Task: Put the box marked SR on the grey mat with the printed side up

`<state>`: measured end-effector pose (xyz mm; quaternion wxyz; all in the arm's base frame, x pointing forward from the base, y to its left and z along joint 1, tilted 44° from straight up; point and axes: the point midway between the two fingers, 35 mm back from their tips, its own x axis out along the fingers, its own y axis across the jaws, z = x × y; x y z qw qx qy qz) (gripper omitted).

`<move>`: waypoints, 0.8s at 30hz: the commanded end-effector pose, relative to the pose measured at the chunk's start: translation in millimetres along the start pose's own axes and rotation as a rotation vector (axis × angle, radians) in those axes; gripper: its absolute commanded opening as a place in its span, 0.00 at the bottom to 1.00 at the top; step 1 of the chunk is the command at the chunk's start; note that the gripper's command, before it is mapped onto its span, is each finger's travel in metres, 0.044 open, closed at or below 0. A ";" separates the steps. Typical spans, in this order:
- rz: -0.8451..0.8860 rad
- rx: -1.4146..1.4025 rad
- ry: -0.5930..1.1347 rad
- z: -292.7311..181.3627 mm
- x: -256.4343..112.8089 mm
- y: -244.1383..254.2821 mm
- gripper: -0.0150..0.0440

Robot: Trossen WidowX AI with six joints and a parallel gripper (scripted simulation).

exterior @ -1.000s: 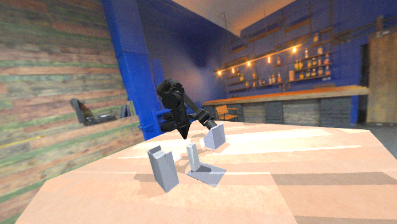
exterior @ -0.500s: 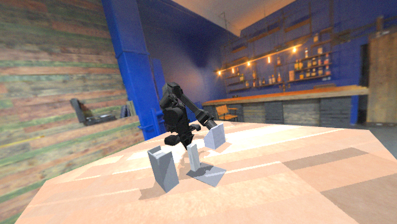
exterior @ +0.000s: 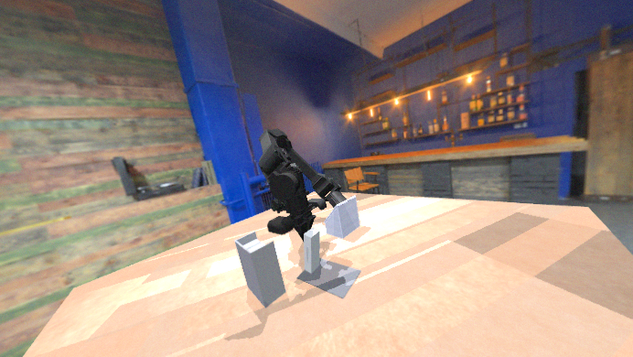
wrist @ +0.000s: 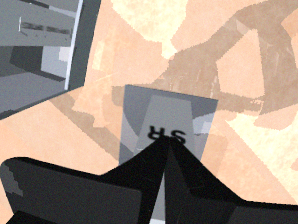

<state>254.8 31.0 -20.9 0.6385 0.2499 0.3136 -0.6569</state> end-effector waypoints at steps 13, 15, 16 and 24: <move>0.000 0.000 0.000 -6.3 0.0 -0.3 0.25; 0.008 0.000 0.001 -6.5 -1.9 -0.3 0.25; 0.034 0.001 0.002 -6.9 -7.8 -0.6 0.25; 0.256 0.007 0.036 -10.8 -58.7 -9.0 0.25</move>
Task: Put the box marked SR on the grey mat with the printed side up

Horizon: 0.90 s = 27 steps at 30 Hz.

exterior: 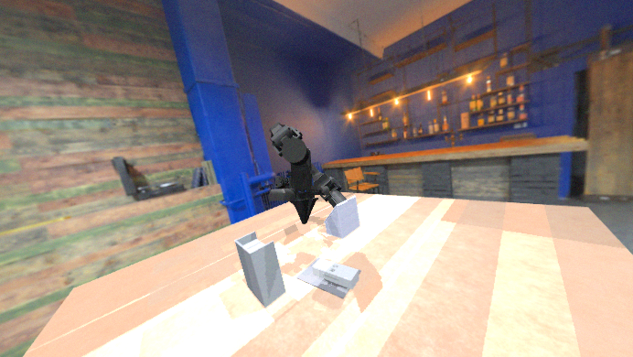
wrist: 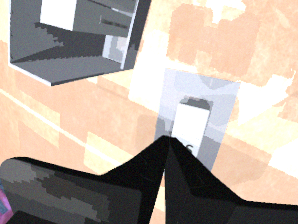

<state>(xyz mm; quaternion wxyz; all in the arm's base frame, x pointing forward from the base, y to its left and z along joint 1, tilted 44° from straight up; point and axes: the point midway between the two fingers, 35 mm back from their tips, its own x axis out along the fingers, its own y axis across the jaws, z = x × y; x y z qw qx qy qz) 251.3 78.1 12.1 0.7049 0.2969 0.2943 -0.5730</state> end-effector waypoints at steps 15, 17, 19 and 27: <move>0.000 0.000 0.000 0.0 0.0 0.0 0.25; 0.000 0.000 0.000 0.0 0.0 0.0 0.25; 0.000 0.000 0.000 0.0 0.0 0.0 0.25; 0.000 0.000 0.001 -1.6 -19.7 6.4 0.57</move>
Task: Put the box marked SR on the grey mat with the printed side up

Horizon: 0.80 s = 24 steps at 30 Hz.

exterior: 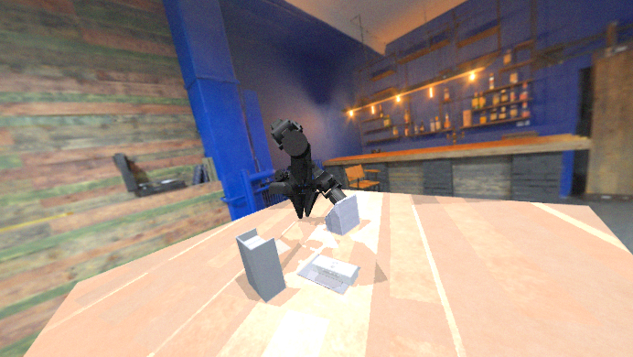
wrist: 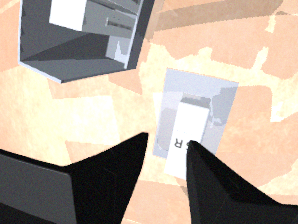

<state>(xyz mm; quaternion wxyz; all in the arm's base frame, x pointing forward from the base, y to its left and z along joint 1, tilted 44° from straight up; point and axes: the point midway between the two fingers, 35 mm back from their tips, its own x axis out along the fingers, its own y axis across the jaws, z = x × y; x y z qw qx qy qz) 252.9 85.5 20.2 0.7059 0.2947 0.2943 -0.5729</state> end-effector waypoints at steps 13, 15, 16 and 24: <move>0.000 0.005 0.004 -1.8 -58.2 12.1 1.00; 0.000 0.005 0.003 -1.4 -65.9 12.7 1.00; 0.000 0.005 0.003 -1.2 -69.7 13.0 1.00; -0.001 0.005 0.002 -0.8 -75.4 13.2 1.00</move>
